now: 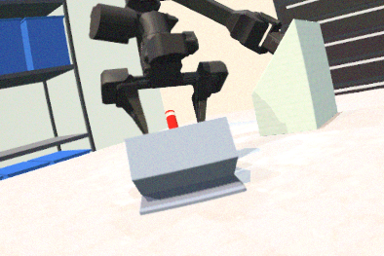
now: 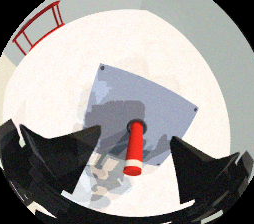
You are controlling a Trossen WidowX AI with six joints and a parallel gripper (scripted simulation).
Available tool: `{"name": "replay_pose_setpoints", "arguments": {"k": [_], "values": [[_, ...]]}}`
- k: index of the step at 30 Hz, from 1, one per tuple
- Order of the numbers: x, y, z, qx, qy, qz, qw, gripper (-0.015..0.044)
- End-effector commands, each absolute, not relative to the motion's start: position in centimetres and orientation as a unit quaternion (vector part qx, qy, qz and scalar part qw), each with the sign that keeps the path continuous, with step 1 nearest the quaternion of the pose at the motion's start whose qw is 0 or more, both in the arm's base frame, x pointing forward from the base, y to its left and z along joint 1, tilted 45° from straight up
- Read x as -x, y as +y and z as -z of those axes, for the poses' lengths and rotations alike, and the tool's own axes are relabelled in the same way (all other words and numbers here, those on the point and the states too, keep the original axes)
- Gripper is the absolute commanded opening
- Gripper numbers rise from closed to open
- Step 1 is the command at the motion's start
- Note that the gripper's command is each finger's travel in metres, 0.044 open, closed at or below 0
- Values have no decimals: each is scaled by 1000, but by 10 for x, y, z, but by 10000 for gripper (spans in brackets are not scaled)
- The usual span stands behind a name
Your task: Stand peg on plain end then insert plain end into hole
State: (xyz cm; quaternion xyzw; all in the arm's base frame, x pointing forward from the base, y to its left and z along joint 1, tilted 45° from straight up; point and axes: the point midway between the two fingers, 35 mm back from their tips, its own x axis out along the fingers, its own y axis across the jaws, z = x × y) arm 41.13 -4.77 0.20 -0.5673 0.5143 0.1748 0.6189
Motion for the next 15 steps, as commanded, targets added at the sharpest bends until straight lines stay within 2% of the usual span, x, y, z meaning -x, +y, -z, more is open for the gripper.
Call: {"name": "replay_pose_setpoints", "arguments": {"k": [1, 15], "values": [[-410, -46, -6, 567, 514, -175, 619, 440], [-403, -37, -26, 568, 513, -177, 619, 440]]}}
